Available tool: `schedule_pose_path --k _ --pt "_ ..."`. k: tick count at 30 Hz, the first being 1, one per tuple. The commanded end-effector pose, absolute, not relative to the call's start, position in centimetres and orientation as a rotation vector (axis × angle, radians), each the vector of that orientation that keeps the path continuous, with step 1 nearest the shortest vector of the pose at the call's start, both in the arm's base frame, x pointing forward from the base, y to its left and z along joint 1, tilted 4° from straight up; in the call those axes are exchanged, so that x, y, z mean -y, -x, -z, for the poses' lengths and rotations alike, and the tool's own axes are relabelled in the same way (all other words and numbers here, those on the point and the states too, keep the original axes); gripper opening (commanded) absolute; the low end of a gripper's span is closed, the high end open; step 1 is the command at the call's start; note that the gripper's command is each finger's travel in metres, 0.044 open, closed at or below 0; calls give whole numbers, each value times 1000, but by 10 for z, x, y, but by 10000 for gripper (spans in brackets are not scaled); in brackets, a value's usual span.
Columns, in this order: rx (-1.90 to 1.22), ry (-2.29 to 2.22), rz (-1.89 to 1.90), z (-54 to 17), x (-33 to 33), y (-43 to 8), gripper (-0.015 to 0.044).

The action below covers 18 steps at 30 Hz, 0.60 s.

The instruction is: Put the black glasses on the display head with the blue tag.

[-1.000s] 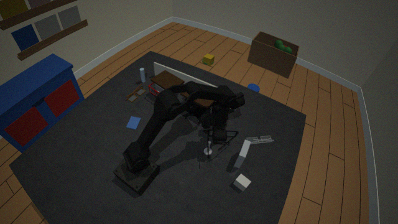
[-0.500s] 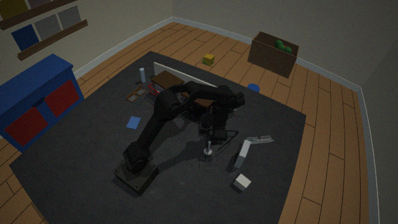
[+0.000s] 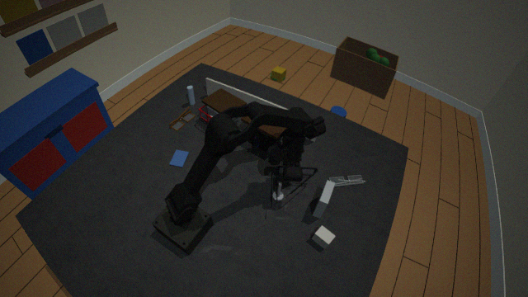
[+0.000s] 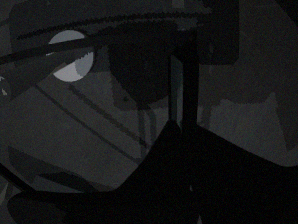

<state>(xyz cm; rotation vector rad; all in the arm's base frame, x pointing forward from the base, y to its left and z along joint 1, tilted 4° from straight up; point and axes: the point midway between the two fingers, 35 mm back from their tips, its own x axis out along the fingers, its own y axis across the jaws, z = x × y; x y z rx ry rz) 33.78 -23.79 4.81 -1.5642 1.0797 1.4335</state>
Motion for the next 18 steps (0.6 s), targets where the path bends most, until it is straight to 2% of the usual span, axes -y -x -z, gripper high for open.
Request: schedule_pose_path --k 1,12,18 --pt "-1079 1559 -1434 -46 235 -337 0" --pt "-1079 1558 -1434 -104 225 -334 0" --pt "-1098 1533 -1408 -106 223 -332 0"
